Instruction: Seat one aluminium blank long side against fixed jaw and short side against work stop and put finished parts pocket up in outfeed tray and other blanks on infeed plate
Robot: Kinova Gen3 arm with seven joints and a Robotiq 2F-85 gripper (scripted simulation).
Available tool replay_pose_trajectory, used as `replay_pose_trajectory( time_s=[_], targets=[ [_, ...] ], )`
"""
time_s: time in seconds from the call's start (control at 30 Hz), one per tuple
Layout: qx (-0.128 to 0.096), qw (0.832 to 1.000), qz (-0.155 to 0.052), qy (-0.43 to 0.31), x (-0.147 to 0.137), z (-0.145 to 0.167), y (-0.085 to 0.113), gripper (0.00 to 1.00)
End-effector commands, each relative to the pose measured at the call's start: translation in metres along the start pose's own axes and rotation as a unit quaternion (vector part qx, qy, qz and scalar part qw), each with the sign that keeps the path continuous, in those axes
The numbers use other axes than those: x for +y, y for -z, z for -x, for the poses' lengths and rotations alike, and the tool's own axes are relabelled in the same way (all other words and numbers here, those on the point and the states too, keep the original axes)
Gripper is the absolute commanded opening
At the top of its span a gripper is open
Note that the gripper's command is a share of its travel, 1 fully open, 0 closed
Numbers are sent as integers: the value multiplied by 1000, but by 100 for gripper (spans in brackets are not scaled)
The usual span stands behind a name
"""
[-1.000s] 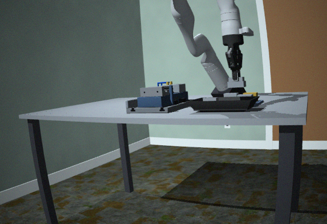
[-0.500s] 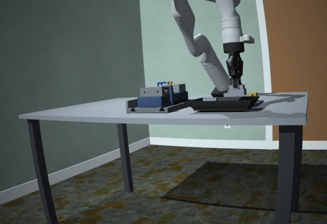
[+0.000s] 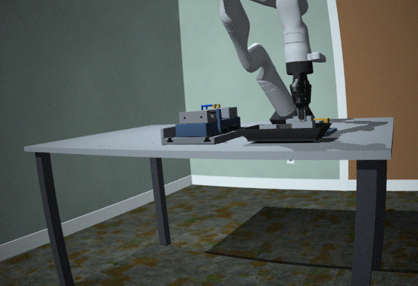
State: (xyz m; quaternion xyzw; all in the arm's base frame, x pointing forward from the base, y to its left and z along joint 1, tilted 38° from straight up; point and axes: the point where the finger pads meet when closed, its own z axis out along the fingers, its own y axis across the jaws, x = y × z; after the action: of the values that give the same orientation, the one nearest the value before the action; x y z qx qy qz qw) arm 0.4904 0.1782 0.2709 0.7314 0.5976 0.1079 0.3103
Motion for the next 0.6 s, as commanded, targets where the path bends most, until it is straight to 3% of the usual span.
replay_pose_trajectory(
  time_s=[0.0,0.57],
  targets=[
    [-1,1000,-1,0,-1,0,-2,0],
    [-1,1000,-1,0,-1,0,-7,0]
  ],
)
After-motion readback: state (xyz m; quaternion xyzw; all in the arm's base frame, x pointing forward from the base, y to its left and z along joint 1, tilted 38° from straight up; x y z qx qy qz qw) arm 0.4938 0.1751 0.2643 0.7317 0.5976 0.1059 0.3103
